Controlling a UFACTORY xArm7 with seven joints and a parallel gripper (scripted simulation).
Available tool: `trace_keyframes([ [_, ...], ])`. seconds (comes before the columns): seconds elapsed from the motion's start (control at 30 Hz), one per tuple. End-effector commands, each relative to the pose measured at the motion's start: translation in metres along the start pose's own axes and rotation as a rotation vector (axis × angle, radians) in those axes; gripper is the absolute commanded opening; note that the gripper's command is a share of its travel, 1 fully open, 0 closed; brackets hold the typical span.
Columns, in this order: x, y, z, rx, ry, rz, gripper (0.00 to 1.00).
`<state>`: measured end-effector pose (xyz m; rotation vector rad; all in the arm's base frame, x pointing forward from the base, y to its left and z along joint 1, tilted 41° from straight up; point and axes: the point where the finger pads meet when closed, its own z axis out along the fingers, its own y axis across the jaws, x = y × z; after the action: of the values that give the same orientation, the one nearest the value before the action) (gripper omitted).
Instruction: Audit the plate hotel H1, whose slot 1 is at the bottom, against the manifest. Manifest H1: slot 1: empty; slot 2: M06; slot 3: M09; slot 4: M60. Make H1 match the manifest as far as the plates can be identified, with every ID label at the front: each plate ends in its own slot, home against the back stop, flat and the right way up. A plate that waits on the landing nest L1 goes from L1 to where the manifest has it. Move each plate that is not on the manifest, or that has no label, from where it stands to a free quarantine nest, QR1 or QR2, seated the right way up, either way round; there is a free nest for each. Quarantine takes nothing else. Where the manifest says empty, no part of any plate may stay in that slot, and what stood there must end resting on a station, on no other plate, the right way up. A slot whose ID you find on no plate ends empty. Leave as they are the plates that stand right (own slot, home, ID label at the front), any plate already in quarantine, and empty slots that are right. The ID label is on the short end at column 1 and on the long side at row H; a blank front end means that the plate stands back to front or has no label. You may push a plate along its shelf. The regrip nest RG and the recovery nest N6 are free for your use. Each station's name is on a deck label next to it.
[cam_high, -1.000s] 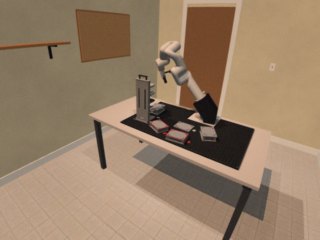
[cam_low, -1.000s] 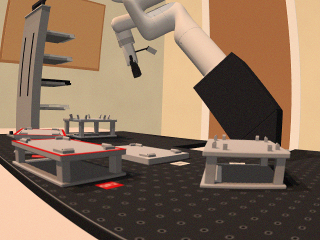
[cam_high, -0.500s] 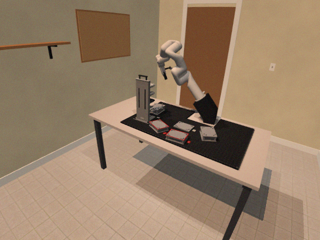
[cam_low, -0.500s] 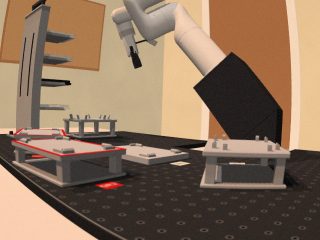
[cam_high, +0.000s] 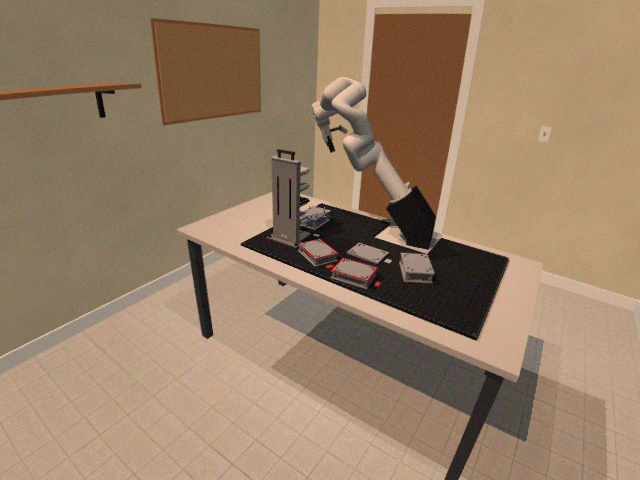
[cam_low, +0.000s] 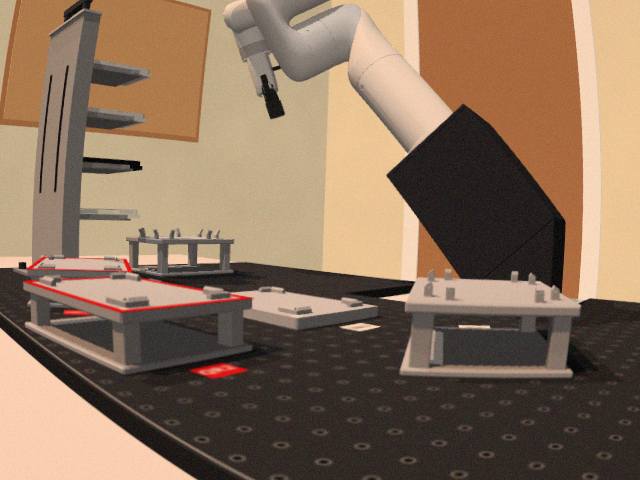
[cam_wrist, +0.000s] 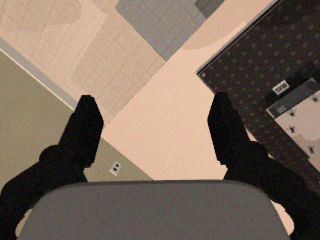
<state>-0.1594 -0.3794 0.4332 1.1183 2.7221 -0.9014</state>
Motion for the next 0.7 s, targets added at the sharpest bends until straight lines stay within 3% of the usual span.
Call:
trace_keyframes([
  [0.0,0.004,-0.003,-0.011,0.003,-0.001,0.001,1.0],
  [0.67,0.024,-0.013,-0.063,0.003,-0.001,0.001,1.0],
])
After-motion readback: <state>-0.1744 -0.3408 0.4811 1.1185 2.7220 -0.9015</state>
